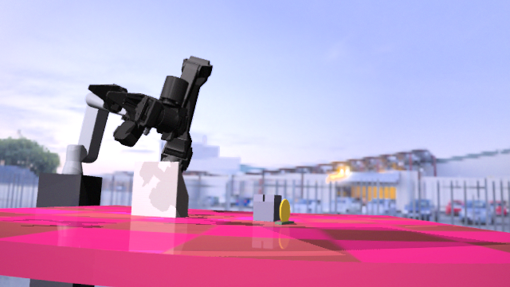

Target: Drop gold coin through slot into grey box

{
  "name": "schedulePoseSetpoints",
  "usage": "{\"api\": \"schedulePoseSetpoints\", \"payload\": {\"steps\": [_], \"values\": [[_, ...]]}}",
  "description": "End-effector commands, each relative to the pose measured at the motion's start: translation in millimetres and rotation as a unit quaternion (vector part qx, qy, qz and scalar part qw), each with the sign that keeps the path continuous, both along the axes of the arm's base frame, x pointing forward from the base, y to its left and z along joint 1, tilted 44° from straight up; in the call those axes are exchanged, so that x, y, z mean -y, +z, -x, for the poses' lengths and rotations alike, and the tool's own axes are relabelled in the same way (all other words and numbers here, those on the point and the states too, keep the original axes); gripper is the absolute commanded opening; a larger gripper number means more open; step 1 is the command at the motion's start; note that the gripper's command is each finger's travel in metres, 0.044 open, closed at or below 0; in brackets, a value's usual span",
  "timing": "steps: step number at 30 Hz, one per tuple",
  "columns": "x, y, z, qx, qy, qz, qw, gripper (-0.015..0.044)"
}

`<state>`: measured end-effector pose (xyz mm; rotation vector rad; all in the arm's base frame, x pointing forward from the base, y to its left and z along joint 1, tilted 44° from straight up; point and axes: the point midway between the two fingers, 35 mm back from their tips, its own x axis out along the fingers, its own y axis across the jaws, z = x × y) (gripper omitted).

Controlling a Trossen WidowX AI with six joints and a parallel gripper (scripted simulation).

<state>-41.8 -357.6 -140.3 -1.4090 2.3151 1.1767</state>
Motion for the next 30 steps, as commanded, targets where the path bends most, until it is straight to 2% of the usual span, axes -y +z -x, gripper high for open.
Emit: {"api": "schedulePoseSetpoints", "payload": {"steps": [1, 5, 9, 13, 18, 24, 30], "values": [[1, -1, -2, -0.004, 0.007, -0.007, 1.000, 0.0374], [13, -15, -34, -0.090, 0.158, -0.129, 0.975, 0.0269], [22, -30, -75, -0.191, 0.342, -0.246, 0.887, 0.0164], [23, -40, -117, -0.283, 0.514, -0.322, 0.743, 0.0161], [14, -45, -167, -0.377, 0.692, -0.353, 0.505, 0.0161], [-1, -43, -205, -0.429, 0.790, -0.327, 0.293, 0.0161], [-19, -36, -238, -0.460, 0.843, -0.264, 0.087, 0.0161]]}}
